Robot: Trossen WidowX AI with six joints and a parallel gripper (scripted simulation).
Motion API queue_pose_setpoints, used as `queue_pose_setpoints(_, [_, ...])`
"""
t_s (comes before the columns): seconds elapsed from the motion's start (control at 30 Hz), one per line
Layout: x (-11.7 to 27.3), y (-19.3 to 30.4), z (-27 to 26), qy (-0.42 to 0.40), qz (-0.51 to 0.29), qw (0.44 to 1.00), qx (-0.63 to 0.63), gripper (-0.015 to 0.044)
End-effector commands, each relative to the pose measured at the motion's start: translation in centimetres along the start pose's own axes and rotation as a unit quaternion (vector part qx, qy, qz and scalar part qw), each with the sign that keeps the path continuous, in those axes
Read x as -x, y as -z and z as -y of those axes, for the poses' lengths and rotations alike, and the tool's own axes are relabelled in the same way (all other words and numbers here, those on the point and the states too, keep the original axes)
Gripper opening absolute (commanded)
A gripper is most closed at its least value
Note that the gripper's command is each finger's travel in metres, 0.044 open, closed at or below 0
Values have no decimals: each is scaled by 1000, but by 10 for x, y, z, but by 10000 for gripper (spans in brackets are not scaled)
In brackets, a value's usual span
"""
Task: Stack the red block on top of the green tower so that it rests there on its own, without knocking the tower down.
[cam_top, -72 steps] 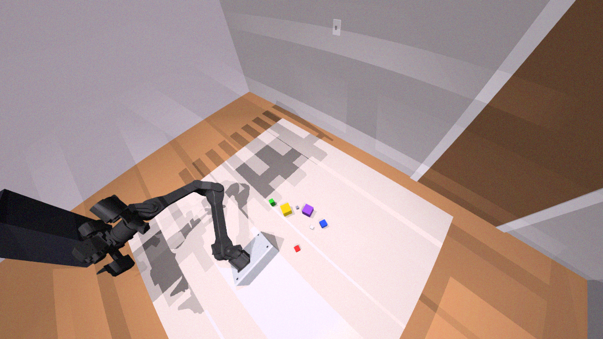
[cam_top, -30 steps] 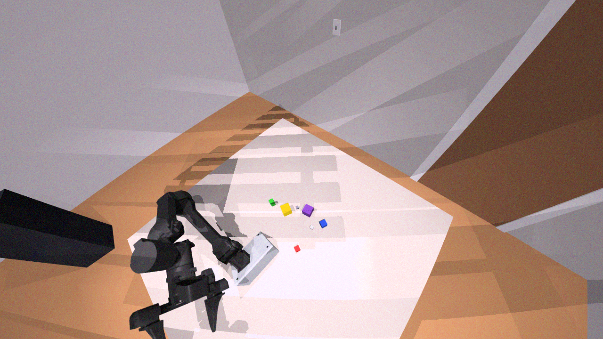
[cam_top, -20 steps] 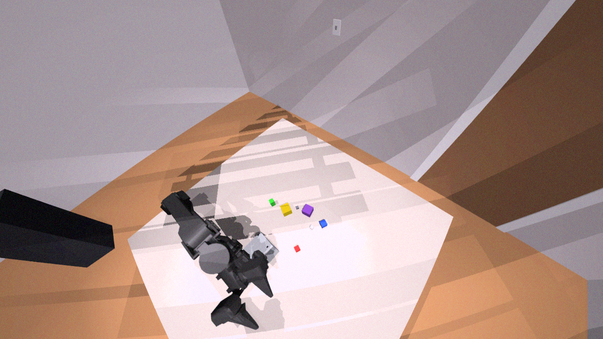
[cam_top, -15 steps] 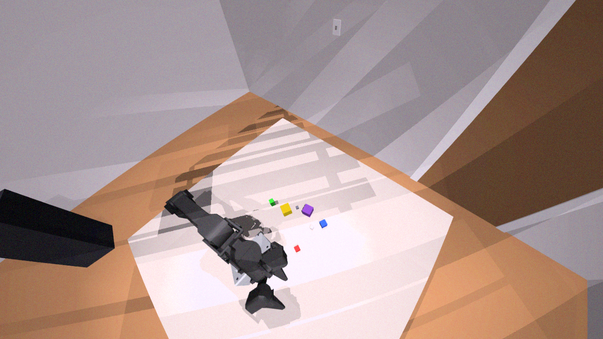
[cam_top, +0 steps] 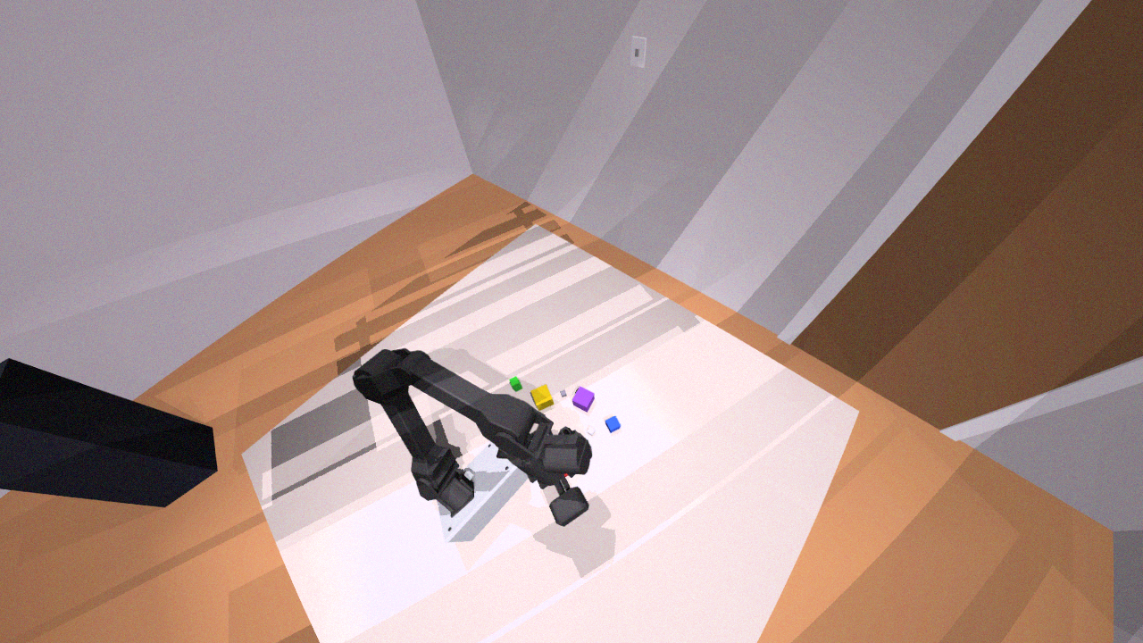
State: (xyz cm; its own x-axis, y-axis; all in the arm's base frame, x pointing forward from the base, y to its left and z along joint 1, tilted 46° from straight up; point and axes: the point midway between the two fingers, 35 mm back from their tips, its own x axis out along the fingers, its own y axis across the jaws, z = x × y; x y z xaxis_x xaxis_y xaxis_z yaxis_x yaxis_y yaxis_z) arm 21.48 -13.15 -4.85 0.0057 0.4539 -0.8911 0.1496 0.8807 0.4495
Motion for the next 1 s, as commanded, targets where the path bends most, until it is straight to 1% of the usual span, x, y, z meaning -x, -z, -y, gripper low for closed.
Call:
queue_pose_setpoints(0.0, [-34,4,-38,-82,-51,995,-11,440])
queue_pose_setpoints(0.1, [-52,7,-61,-129,-85,988,-22,440])
queue_pose_setpoints(0.17, [-56,8,-67,-139,-93,985,-26,440])
queue_pose_setpoints(0.43, [-55,3,-59,-139,-93,986,-26,440])
queue_pose_setpoints(0.53, [-64,4,-62,-139,-93,986,-26,440])
queue_pose_setpoints(0.7, [-93,10,-71,-140,-93,985,-25,440])
queue_pose_setpoints(0.97, [-94,11,-73,-140,-93,985,-25,440])
